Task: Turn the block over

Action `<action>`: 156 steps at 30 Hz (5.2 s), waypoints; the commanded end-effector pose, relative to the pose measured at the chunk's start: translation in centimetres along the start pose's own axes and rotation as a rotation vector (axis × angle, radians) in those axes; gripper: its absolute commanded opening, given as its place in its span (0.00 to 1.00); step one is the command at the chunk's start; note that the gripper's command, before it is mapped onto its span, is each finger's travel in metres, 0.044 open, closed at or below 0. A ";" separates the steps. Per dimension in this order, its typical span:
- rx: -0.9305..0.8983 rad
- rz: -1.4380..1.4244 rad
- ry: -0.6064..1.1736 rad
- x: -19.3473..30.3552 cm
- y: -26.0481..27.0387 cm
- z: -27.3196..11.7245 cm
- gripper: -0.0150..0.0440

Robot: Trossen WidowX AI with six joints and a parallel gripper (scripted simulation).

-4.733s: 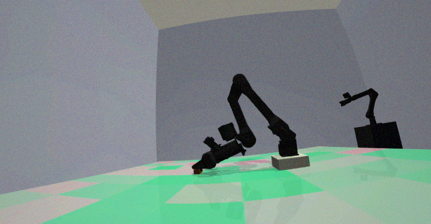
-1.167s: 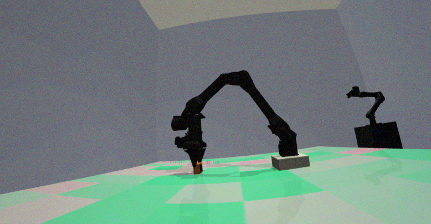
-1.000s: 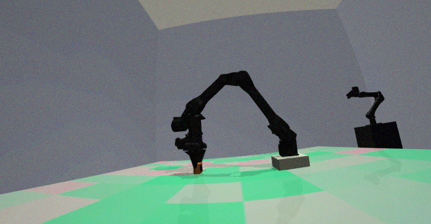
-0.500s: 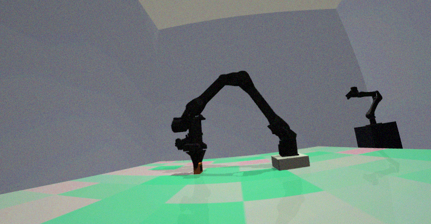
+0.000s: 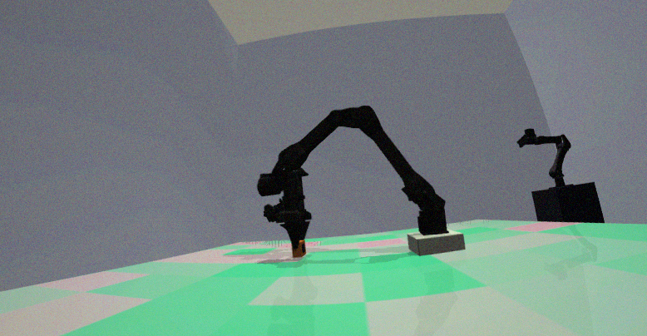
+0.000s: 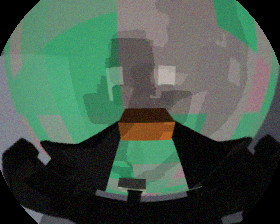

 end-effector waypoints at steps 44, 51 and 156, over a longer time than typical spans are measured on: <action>-0.090 -0.002 -0.591 0.8 -0.2 -0.2 0.25; -0.094 -0.002 -0.621 0.6 -0.2 0.2 0.25; -0.188 -0.003 -1.203 1.5 -0.3 3.9 1.00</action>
Point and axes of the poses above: the point midway between the two fingers, 35 mm back from their tips, its own z axis out along the fingers, its own y axis across the jaws, x = y × z, the point moved 1 cm from there along -z, back along the fingers, and after that the axes turned 9 degrees about z, right-handed, at the moved point
